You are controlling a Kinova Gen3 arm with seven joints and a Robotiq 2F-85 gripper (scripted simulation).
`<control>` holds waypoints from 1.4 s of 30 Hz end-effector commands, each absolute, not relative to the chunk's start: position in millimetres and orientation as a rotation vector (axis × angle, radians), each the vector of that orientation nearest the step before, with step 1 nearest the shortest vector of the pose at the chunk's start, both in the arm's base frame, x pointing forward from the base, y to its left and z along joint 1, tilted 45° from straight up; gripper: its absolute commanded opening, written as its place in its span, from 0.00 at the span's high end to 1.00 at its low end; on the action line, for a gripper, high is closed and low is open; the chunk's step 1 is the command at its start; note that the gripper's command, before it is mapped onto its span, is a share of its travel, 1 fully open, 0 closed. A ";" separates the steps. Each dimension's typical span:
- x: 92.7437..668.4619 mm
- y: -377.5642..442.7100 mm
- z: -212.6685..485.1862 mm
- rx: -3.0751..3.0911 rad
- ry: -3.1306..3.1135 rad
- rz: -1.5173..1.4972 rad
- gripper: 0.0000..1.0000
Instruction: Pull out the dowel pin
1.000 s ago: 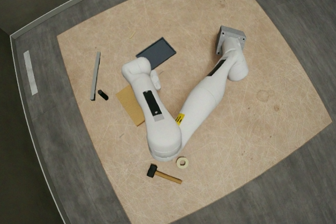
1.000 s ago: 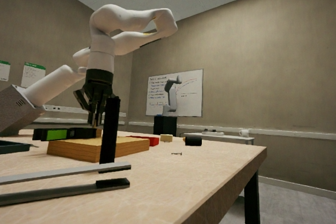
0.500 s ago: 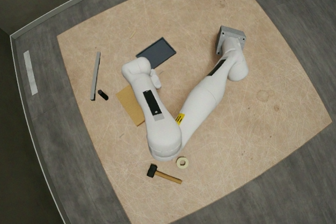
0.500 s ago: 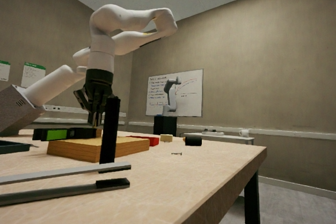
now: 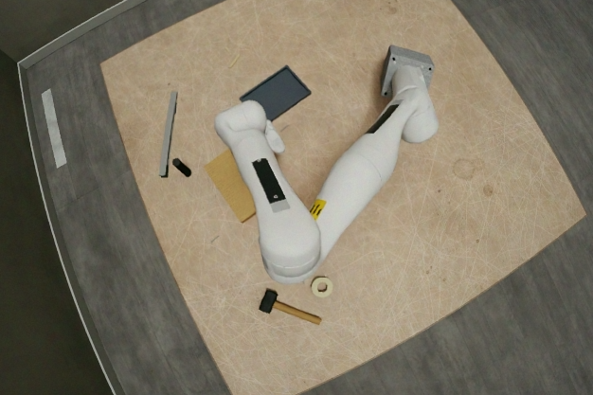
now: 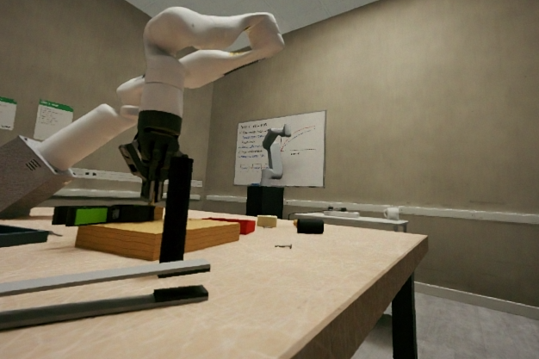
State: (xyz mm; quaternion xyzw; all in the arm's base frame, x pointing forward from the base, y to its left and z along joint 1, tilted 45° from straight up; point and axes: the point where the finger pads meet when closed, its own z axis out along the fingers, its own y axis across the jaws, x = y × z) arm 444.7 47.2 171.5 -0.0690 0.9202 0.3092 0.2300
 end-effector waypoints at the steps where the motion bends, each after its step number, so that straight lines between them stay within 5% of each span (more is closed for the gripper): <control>1: 444.8 46.3 172.3 -0.209 2.525 0.843 0.90; 42: 444.7 46.2 172.5 -0.529 2.427 0.736 0.90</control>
